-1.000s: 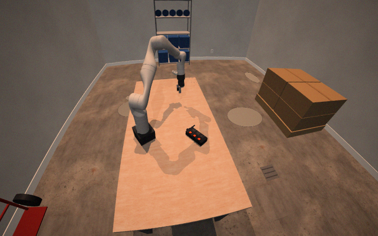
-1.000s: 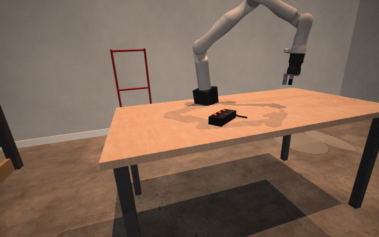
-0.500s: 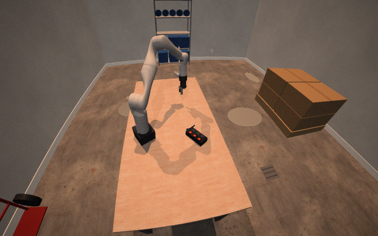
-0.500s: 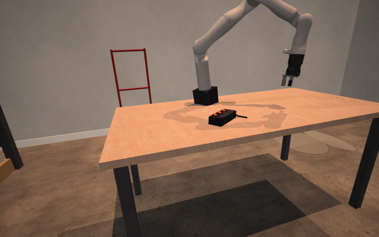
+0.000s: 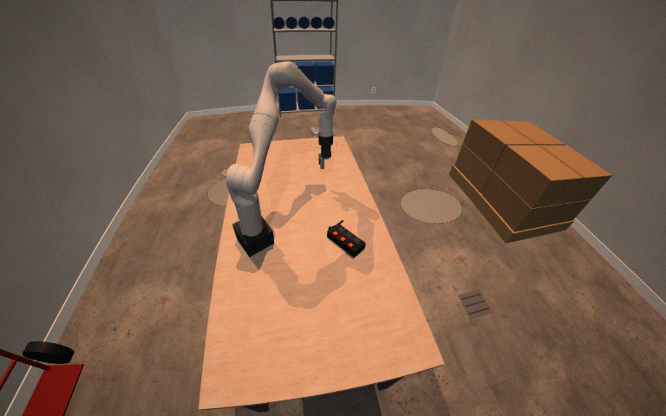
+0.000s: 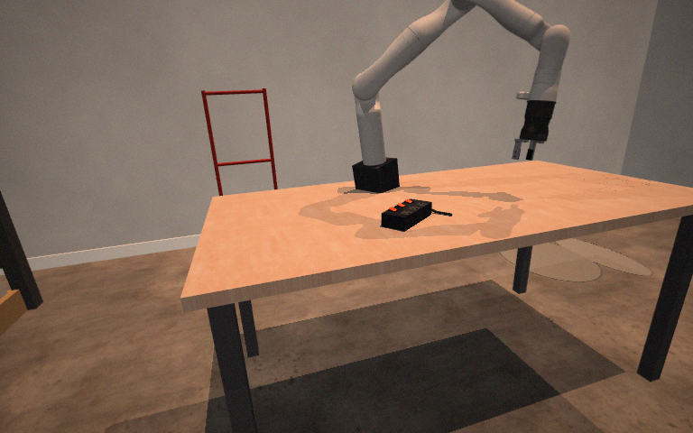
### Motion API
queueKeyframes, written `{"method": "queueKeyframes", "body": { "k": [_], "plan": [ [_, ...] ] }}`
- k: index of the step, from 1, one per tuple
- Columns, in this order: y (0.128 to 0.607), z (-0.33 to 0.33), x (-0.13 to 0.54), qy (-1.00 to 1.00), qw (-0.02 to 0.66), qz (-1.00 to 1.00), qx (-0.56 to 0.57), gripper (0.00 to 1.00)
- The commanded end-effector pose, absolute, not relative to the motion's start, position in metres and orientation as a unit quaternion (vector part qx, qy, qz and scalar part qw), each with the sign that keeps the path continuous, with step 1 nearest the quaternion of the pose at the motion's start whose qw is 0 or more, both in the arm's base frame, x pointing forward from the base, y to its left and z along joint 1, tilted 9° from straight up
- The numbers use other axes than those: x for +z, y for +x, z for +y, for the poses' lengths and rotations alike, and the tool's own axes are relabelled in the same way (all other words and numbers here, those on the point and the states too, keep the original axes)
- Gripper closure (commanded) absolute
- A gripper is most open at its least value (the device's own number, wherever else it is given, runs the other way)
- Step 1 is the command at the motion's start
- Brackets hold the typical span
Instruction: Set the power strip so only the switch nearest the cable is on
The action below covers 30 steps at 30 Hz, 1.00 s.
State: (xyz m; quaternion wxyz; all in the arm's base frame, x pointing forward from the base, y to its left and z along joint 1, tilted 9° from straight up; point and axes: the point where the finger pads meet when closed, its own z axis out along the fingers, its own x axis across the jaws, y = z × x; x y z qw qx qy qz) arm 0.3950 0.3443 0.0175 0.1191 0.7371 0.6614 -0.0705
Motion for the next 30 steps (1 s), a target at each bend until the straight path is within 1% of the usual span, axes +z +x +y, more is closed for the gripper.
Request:
{"method": "queueKeyframes", "body": {
  "k": [1, 7, 8, 30],
  "plan": [
    [0.399, 0.338, 0.019, 0.743, 0.120, 0.654, -0.070, 0.00],
    [0.399, 0.338, 0.019, 0.743, 0.120, 0.654, -0.070, 0.00],
    [0.404, 0.329, 0.019, 0.757, 0.121, 0.638, -0.069, 0.00],
    [0.417, 0.303, 0.018, 0.797, 0.124, 0.588, -0.064, 0.00]
  ]
}}
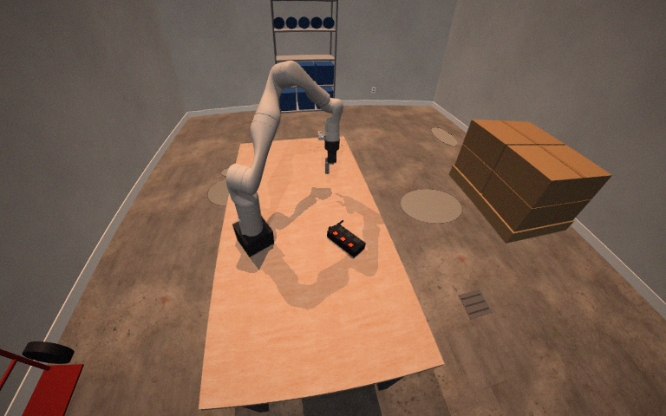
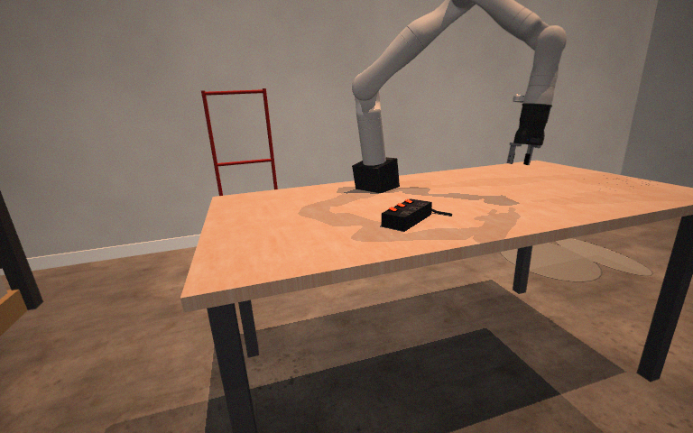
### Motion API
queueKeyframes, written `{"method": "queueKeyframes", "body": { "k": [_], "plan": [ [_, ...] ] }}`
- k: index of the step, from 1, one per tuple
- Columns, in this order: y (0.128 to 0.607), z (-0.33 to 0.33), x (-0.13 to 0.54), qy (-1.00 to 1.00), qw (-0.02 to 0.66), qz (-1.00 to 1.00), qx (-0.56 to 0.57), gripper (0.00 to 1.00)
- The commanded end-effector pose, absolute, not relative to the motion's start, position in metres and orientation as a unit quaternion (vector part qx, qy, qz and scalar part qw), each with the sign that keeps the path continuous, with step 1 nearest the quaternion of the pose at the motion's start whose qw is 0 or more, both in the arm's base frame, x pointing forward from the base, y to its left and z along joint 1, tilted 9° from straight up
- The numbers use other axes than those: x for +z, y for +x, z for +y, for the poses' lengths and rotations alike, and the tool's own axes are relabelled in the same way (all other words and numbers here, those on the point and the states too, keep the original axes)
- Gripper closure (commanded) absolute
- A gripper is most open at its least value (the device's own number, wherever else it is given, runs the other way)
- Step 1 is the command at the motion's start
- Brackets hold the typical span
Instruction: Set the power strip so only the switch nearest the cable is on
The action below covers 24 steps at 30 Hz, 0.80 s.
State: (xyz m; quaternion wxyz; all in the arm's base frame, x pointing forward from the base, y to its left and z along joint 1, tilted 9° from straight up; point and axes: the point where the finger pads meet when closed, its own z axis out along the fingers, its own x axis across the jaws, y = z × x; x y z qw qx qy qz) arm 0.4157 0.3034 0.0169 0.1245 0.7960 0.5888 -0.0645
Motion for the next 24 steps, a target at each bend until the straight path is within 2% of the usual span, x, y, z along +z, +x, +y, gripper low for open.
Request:
{"method": "queueKeyframes", "body": {
  "k": [1, 24],
  "plan": [
    [0.417, 0.303, 0.018, 0.797, 0.124, 0.588, -0.064, 0.00],
    [0.431, 0.266, 0.017, 0.846, 0.127, 0.515, -0.056, 0.00]
  ]
}}
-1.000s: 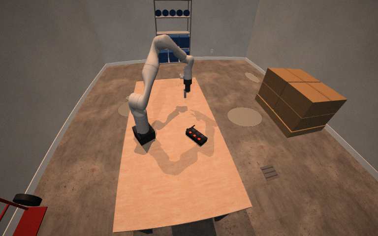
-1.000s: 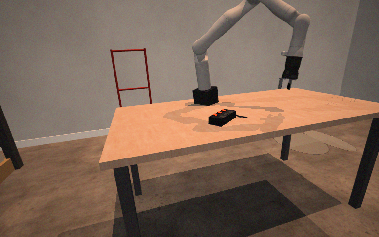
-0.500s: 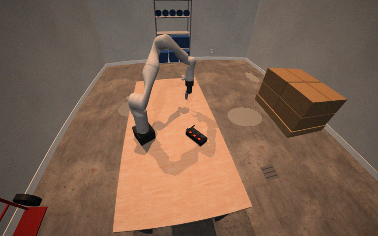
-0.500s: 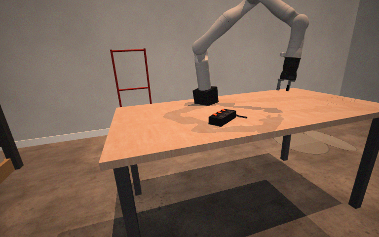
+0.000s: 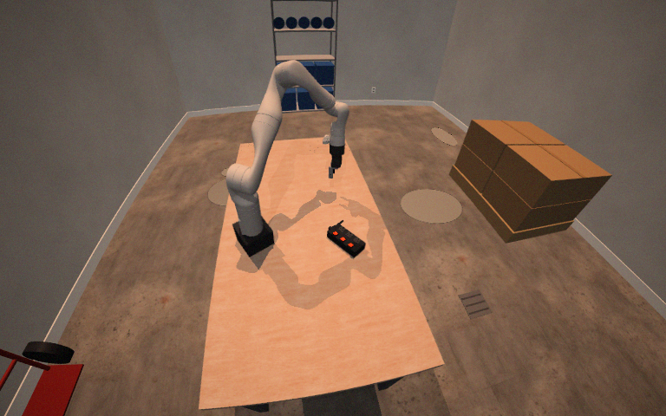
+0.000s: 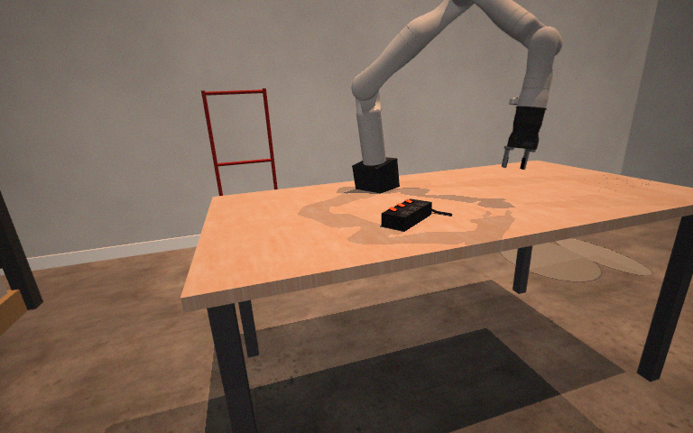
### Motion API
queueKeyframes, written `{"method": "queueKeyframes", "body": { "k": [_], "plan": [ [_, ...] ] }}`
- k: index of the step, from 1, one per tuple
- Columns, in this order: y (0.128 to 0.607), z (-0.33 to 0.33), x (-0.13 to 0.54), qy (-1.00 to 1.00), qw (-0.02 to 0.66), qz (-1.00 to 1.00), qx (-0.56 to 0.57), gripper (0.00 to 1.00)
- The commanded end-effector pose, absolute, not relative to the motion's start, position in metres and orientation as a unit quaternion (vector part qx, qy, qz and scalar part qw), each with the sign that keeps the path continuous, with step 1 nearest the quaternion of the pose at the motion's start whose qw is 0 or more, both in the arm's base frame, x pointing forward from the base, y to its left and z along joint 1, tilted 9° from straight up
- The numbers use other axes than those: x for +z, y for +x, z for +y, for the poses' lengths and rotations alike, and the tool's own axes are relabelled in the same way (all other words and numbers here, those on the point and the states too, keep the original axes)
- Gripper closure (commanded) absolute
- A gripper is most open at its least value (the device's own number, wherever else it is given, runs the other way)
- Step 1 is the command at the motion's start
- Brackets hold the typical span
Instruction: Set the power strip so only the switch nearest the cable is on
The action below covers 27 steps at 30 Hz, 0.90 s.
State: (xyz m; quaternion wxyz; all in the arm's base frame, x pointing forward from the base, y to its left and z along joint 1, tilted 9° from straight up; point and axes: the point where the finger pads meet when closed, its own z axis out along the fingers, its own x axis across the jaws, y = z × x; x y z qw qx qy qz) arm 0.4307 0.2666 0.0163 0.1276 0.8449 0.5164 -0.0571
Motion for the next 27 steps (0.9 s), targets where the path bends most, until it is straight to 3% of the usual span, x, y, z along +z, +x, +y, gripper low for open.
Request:
{"method": "queueKeyframes", "body": {
  "k": [1, 27],
  "plan": [
    [0.431, 0.266, 0.017, 0.846, 0.127, 0.515, -0.056, 0.00],
    [0.443, 0.228, 0.017, 0.888, 0.129, 0.438, -0.048, 0.00]
  ]
}}
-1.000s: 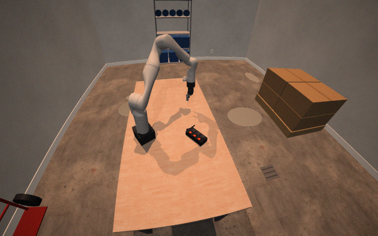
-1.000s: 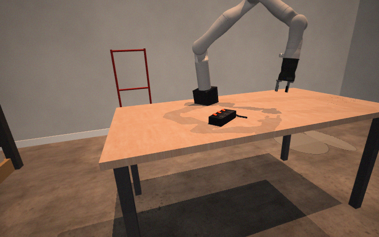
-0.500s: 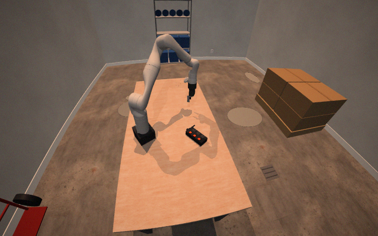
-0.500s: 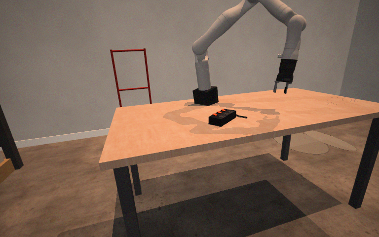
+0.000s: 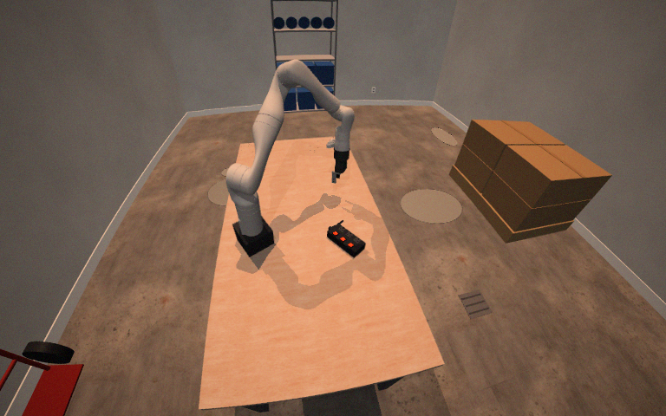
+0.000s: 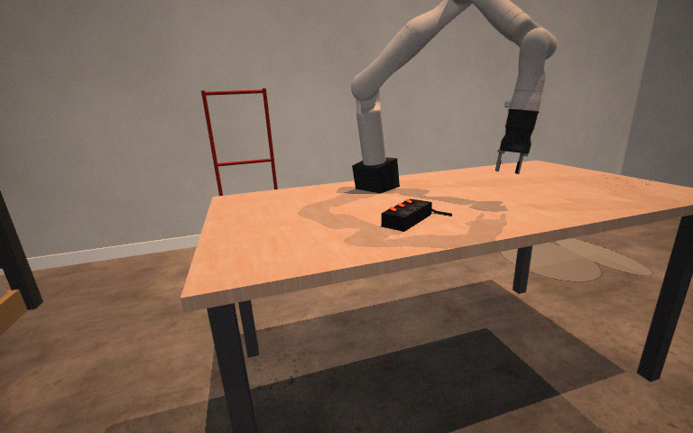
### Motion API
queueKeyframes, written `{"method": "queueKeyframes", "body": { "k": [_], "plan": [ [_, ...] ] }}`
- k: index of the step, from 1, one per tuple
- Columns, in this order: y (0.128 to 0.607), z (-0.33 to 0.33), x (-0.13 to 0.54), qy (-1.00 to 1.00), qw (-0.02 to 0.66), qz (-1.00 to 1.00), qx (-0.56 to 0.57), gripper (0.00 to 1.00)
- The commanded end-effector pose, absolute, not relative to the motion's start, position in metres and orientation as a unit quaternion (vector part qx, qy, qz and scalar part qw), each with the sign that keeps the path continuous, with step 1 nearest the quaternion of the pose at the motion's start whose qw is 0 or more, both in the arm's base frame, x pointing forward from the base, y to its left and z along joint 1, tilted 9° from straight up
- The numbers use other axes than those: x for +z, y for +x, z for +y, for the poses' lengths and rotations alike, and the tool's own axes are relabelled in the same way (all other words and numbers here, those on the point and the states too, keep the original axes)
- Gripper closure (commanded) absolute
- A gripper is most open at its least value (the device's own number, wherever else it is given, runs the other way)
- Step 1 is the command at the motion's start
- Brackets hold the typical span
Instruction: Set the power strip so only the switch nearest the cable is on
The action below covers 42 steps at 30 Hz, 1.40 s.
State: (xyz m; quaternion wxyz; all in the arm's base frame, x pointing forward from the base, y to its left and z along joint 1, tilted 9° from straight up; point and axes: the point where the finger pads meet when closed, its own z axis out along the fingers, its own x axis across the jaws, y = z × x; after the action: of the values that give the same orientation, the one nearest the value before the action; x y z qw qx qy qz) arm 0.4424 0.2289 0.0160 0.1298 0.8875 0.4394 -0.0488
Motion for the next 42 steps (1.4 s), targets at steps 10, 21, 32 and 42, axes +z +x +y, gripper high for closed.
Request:
{"method": "queueKeyframes", "body": {
  "k": [10, 21, 32, 42],
  "plan": [
    [0.448, 0.209, 0.017, 0.907, 0.130, 0.398, -0.044, 0.00],
    [0.451, 0.190, 0.017, 0.924, 0.130, 0.358, -0.039, 0.00],
    [0.453, 0.181, 0.017, 0.932, 0.130, 0.337, -0.037, 0.00],
    [0.455, 0.162, 0.017, 0.946, 0.130, 0.296, -0.033, 0.00]
  ]
}}
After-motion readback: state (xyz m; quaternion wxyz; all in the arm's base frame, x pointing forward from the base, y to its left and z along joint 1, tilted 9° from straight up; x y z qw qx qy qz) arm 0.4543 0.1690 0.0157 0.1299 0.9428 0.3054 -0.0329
